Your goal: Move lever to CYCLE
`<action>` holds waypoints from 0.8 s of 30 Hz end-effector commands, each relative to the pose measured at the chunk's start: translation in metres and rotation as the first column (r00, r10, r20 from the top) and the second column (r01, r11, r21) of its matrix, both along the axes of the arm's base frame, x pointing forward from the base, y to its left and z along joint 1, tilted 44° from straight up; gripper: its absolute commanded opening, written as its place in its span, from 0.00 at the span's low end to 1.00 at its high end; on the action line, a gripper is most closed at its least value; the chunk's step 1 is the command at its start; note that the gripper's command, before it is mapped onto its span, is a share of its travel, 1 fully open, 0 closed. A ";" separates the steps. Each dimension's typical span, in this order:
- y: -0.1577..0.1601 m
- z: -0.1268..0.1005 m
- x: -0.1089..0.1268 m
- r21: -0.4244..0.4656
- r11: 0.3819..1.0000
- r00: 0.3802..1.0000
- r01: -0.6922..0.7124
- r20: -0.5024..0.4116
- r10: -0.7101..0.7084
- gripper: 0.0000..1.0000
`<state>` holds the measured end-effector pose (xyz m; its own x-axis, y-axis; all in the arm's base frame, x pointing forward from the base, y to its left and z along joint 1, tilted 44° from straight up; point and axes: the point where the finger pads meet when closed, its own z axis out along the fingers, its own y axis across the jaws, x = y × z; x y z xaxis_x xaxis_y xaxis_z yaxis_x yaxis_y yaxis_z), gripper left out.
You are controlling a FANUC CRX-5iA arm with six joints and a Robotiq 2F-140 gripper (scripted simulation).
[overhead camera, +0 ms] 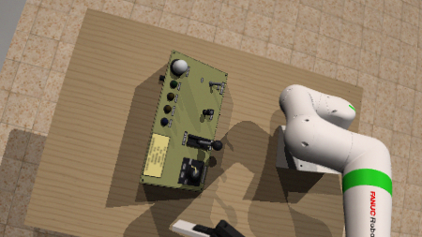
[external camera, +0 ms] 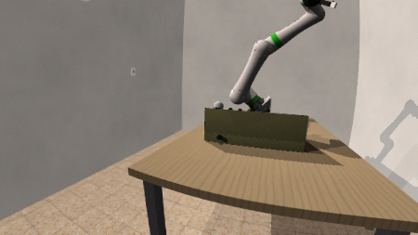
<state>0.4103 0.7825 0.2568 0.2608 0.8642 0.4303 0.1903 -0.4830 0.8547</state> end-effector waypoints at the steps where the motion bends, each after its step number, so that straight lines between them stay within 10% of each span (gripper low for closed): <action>1: -0.020 0.018 0.008 -0.004 1.000 1.000 0.016 0.016 -0.016 1.00; 24: -0.049 0.033 0.015 -0.008 0.999 0.999 0.037 0.029 -0.037 1.00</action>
